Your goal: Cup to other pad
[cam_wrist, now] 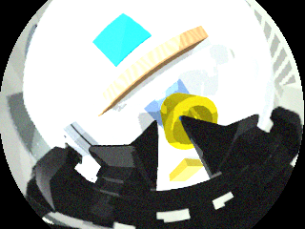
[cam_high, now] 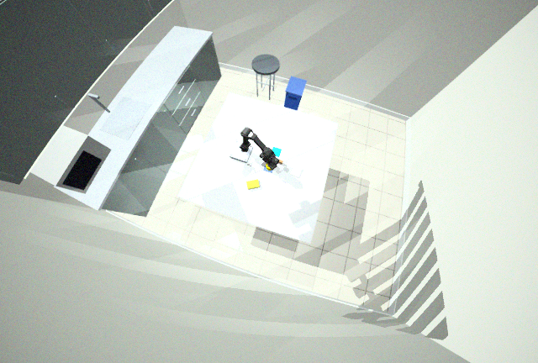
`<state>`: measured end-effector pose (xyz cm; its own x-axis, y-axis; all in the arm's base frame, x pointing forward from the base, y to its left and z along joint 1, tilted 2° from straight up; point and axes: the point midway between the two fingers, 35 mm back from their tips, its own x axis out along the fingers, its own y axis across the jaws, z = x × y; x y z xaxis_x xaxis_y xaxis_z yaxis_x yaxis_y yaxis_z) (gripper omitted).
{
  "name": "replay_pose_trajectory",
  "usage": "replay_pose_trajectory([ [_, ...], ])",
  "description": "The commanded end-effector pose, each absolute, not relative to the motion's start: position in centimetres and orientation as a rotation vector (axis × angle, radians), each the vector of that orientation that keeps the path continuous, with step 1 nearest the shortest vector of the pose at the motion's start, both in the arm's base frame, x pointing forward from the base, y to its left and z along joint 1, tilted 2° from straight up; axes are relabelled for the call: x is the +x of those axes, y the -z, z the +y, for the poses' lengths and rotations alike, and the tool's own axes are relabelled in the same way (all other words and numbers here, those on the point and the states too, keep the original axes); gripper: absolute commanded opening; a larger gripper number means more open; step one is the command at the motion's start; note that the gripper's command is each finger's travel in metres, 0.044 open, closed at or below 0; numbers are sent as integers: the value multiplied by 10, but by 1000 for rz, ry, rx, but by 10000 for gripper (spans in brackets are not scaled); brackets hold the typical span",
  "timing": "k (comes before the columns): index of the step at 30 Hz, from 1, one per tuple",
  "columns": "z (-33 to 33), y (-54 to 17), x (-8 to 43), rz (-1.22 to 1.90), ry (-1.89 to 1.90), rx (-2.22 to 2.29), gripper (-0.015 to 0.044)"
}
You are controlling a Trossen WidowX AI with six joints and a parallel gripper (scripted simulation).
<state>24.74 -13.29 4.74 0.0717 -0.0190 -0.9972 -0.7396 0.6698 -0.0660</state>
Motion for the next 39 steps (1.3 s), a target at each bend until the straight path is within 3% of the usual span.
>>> replay_pose_trajectory([
  [1, -131, -36, 243, 1428, -626, -677, 167],
  [39, -131, -33, 243, 1428, -626, -677, 167],
])
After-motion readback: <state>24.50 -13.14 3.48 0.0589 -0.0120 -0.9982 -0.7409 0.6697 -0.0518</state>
